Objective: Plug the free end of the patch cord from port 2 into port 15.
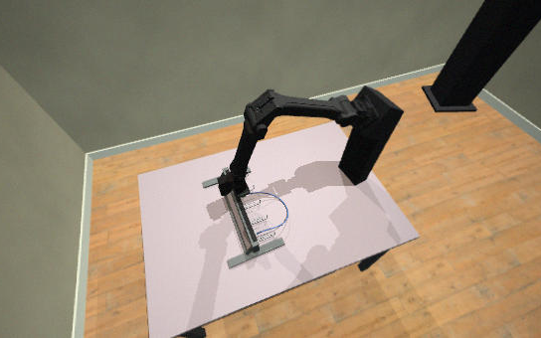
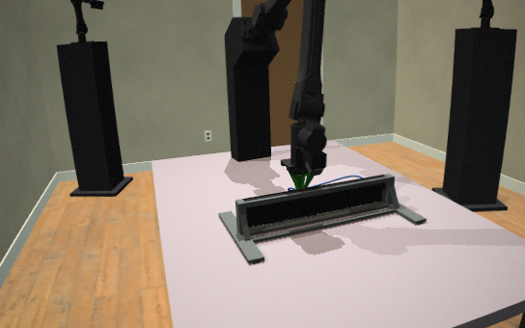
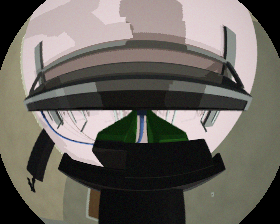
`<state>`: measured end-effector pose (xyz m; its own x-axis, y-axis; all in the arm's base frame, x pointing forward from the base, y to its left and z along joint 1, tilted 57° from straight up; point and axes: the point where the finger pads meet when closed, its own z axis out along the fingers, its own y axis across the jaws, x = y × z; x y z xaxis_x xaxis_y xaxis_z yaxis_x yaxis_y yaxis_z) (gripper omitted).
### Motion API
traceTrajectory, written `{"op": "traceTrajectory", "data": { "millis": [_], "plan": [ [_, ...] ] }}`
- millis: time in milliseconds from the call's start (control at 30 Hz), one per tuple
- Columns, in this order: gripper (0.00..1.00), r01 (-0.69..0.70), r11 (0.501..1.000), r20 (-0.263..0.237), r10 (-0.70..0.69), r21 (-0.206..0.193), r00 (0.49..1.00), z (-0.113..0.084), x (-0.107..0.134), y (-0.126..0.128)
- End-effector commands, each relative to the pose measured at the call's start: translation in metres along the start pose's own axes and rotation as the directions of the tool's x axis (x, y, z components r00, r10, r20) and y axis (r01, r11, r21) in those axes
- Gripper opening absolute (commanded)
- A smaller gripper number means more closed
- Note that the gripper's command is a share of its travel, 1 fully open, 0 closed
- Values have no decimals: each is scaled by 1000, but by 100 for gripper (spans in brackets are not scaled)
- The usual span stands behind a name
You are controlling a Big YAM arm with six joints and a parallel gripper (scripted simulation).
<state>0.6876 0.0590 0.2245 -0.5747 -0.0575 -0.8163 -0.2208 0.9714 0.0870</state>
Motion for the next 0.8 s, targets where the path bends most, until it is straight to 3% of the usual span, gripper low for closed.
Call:
{"op": "traceTrajectory", "data": {
  "millis": [0,433,467,767],
  "plan": [
    [0,35,999,169,-37,20,985,-29,-86,1],
    [0,35,999,169,-37,20,985,-29,-86,1],
    [0,10,1000,54,-10,5,998,-9,-27,3],
    [0,-2,1000,15,2,-3,1000,4,-1,6]
  ]
}}
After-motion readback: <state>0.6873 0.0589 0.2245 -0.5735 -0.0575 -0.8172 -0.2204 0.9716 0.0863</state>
